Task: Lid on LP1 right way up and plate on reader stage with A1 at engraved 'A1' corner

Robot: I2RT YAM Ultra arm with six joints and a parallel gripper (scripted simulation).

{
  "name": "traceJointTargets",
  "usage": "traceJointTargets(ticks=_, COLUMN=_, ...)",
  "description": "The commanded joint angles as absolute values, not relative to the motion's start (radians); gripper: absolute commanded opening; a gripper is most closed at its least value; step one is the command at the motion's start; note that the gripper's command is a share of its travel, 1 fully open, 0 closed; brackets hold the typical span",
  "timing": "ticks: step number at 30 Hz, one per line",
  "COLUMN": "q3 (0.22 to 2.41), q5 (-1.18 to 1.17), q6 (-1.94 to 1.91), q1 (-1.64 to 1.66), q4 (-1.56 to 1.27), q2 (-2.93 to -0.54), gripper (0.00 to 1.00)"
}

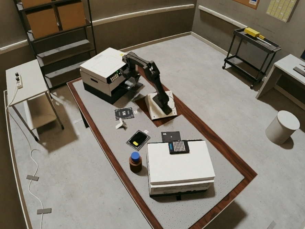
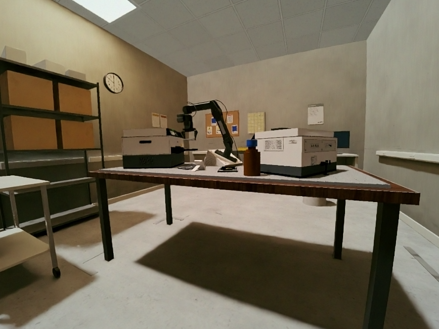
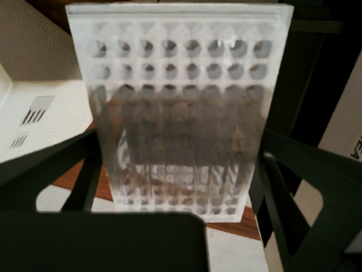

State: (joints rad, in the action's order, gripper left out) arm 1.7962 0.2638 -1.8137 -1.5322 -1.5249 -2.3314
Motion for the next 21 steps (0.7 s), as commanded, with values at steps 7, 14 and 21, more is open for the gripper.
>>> traceJointTargets(ticks=7, q3=1.847, q5=0.248, q6=-1.850, q1=-1.604, q4=-1.545, q2=-2.325, gripper=0.86)
traceJointTargets(ticks=14, q3=1.854, q5=0.258, q6=-1.863, q1=-1.611, q4=-1.547, q2=-2.345, gripper=0.86)
traceJointTargets(ticks=21, q3=1.855, q5=0.260, q6=-1.864, q1=-1.610, q4=-1.548, q2=-2.348, gripper=0.86)
